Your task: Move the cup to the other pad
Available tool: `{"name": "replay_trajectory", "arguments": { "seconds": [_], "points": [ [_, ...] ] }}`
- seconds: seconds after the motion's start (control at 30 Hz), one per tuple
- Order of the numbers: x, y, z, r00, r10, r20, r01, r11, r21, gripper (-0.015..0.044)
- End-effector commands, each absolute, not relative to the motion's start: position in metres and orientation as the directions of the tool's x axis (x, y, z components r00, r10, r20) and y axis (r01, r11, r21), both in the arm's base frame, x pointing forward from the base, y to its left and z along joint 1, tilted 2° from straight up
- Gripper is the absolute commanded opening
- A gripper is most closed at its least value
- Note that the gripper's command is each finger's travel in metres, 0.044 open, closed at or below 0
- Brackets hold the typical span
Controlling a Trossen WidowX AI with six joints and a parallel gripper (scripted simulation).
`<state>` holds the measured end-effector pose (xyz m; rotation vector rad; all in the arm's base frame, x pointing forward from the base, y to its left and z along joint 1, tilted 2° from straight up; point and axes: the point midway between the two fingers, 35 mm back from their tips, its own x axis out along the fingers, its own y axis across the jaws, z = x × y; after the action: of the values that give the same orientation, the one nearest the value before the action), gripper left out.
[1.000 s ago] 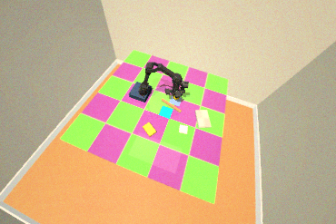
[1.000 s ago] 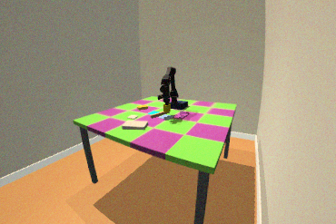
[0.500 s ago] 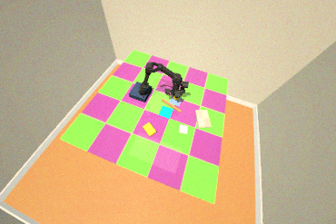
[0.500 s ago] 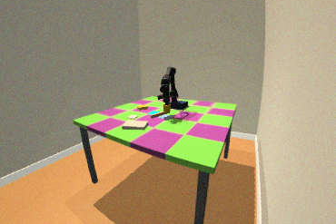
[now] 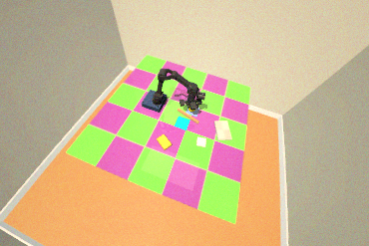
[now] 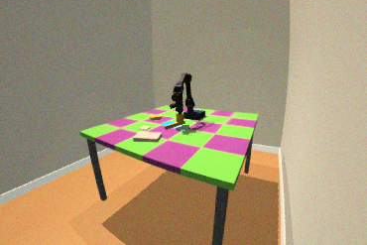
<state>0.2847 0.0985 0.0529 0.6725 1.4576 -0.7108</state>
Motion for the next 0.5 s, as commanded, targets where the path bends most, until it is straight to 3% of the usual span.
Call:
{"name": "replay_trajectory", "arguments": {
  "seconds": [0.0, 0.47],
  "points": [
    [0.284, 0.088, 0.054, -0.003, -0.023, -1.000, 0.772, 0.636, -0.017, 0.0000],
    [0.281, 0.056, 0.055, -0.003, -0.026, -1.000, 0.772, 0.635, -0.019, 0.0000]
  ]
}}
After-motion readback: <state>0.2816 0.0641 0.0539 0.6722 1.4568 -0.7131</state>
